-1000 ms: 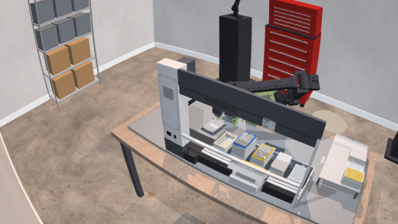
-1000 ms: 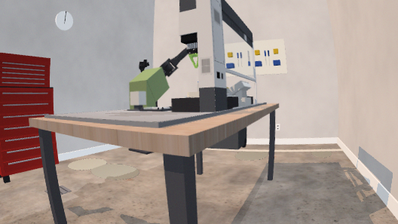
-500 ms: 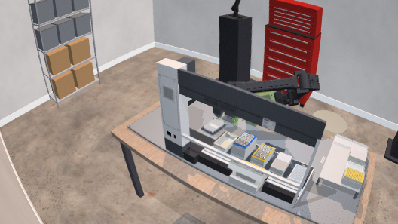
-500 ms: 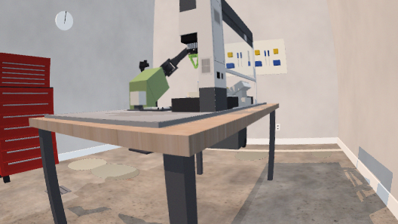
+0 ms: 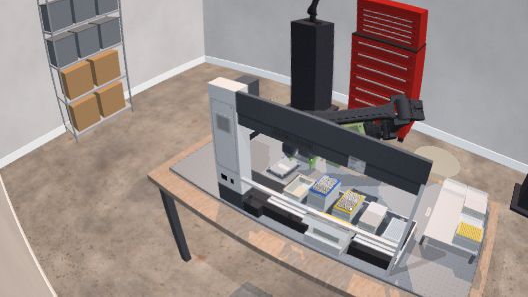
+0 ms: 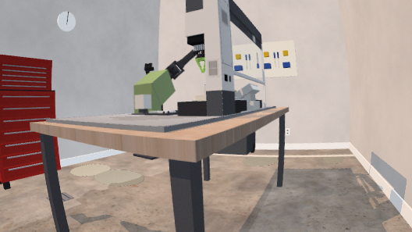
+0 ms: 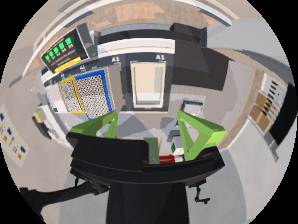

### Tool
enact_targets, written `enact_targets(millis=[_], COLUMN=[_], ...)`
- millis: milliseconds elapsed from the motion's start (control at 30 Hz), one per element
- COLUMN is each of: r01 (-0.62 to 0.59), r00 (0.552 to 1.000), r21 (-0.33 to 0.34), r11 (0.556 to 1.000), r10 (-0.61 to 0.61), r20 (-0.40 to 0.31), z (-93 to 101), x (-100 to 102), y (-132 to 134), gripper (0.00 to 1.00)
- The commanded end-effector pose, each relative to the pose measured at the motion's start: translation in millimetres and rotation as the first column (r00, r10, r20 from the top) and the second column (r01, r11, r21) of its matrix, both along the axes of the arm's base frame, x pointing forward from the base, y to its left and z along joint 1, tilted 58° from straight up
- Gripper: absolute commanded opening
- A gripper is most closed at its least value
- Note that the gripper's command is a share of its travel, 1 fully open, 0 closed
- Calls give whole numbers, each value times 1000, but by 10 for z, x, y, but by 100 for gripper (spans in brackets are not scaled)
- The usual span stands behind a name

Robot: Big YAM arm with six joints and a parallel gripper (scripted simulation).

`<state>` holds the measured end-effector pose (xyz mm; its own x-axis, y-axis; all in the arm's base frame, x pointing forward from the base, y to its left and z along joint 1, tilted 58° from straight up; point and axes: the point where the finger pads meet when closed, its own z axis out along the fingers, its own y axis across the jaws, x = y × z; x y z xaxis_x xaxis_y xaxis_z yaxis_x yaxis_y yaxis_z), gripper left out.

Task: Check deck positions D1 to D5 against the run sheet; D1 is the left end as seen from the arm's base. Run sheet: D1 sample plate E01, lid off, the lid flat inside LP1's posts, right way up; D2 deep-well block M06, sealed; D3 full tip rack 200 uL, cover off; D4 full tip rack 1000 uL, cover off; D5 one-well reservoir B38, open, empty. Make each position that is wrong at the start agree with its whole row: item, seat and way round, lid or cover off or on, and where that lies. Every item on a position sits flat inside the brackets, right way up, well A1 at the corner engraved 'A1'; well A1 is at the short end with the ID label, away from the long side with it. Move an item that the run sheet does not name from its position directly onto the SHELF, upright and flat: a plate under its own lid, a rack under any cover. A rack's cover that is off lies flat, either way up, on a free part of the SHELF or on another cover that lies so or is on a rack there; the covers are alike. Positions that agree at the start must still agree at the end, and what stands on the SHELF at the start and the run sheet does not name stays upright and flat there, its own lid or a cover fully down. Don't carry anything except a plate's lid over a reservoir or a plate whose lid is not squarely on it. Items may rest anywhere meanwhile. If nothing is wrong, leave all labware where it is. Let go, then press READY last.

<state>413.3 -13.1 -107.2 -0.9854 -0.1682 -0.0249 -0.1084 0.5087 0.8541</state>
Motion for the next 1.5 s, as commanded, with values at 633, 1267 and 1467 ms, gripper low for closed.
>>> enact_targets(millis=[633,1267,1467], r01=[16,2,2], r00=[999,1000,1000], r21=[-15,-6,-5], r11=[1000,1000,1000], r10=[-16,-2,-2], r20=[35,8,7], z=[33,760,1012], x=[143,-41,-83], y=[-82,456,612], gripper=[100,100,100])
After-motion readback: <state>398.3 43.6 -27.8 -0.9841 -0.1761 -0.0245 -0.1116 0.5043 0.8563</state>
